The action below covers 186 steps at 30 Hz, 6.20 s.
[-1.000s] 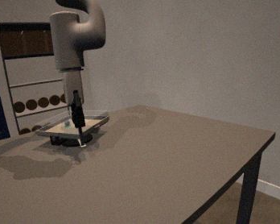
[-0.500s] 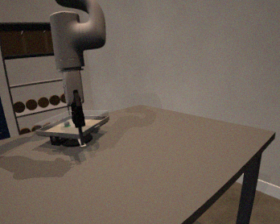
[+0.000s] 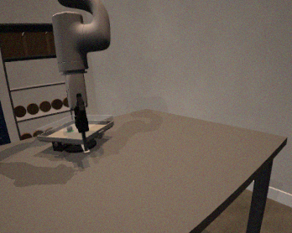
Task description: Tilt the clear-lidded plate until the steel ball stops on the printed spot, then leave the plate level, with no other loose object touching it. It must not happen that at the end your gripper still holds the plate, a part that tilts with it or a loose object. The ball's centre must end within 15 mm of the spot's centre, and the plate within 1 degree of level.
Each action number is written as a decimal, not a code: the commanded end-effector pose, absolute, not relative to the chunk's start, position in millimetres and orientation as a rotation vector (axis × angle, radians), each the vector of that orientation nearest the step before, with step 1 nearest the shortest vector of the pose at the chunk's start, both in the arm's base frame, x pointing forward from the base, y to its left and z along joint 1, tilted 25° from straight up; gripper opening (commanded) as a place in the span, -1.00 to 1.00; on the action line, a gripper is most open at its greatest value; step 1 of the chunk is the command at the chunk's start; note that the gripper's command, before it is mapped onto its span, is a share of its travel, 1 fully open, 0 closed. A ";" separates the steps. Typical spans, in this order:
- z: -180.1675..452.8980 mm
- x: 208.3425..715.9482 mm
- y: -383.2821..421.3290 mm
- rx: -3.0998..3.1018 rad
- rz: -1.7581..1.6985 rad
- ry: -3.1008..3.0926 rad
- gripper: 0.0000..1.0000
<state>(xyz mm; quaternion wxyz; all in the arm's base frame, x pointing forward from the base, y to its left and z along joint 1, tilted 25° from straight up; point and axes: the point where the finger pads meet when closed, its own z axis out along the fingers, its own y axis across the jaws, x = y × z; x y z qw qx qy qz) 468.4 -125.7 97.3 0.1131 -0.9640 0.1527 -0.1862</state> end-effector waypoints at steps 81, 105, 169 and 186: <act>102.0 468.3 -127.1 -2.828 -0.550 0.448 0.22; 133.6 454.4 -132.7 -2.828 -0.550 0.448 0.22; 152.7 446.1 -136.1 -2.828 -0.550 0.448 1.00; 152.7 446.1 -136.1 -2.828 -0.550 0.448 1.00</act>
